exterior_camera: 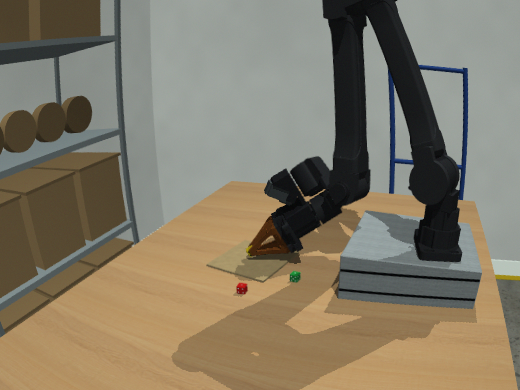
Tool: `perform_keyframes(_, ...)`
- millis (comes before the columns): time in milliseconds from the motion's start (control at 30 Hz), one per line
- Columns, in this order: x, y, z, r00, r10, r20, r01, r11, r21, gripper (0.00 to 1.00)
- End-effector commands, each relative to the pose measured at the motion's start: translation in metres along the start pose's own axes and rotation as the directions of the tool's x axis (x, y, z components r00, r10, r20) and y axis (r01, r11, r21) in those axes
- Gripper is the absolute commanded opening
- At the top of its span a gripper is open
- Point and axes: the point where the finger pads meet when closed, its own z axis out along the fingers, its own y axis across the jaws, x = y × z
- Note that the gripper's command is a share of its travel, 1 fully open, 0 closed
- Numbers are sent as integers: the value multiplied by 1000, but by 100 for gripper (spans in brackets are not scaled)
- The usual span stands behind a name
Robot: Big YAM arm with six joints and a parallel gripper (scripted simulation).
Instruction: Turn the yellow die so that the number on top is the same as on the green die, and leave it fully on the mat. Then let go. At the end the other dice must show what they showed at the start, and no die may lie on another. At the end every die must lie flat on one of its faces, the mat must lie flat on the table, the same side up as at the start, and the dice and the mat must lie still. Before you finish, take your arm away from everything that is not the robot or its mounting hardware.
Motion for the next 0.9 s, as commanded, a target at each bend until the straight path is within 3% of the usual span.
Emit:
perform_keyframes(0,-18,-15,1,998,-51,47,50,998,31,10)
perform_keyframes(867,-15,-13,2,998,-41,37,41,999,24,10)
